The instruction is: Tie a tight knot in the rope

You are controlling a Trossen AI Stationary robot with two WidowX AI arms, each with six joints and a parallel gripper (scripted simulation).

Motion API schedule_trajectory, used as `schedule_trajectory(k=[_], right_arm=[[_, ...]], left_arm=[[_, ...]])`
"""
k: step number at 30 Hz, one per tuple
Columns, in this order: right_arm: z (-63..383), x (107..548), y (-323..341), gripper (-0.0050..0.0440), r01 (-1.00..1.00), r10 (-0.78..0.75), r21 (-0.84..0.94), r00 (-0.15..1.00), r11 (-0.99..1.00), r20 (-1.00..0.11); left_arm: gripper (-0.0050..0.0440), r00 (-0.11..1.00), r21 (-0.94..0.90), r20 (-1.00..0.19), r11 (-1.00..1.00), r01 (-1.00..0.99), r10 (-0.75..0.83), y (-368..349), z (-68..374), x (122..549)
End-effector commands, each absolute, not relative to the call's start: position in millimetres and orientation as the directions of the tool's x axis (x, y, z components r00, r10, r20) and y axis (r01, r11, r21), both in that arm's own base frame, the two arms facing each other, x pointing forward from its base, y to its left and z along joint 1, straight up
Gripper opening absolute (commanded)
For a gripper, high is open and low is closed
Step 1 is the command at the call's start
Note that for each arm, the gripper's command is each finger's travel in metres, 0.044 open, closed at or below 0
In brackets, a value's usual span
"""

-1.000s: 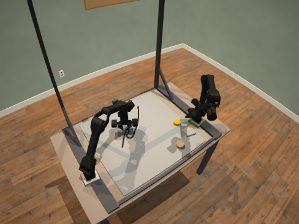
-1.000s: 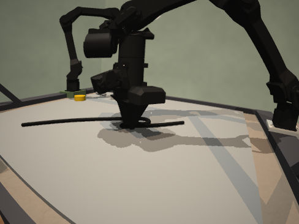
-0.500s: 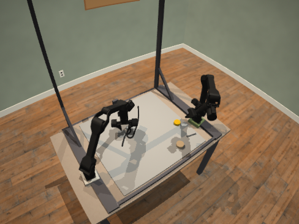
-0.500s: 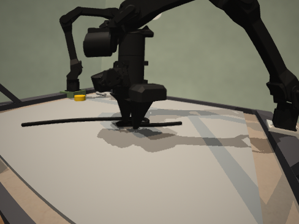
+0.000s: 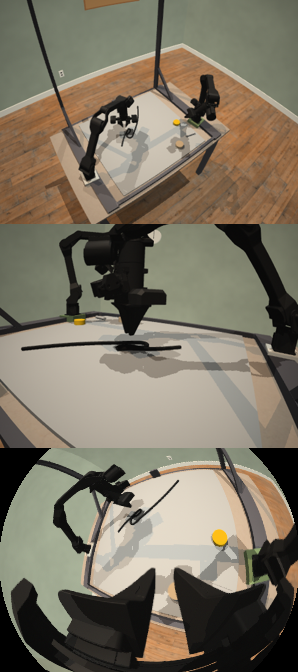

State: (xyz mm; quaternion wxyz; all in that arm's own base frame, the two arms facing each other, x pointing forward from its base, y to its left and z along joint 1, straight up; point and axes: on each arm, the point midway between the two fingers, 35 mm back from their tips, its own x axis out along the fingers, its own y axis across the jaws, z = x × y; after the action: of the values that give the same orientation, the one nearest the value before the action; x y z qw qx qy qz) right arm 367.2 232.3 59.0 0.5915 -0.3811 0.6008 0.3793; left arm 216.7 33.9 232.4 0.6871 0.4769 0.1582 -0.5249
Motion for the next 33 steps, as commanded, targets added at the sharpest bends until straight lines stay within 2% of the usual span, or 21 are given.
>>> schedule_trajectory(k=[1, 17, 33], right_arm=[[83, 371, 235, 0.0085, -0.908, 0.017, -0.017, 0.027, 0.419, -0.999], [126, 370, 234, 0.0085, -0.908, 0.017, -0.017, 0.027, 0.419, -0.999], [122, 365, 227, 0.0085, -0.9, 0.016, -0.017, 0.027, 0.436, -1.0]], left_arm=[[0.0085, 0.407, 0.497, -0.716, -0.005, 0.868, -0.567, 33, 236, 216], [0.0085, 0.407, 0.497, -0.716, -0.005, 0.868, -0.567, 33, 236, 216], [0.0085, 0.407, 0.497, -0.716, -0.005, 0.868, -0.567, 33, 236, 216]])
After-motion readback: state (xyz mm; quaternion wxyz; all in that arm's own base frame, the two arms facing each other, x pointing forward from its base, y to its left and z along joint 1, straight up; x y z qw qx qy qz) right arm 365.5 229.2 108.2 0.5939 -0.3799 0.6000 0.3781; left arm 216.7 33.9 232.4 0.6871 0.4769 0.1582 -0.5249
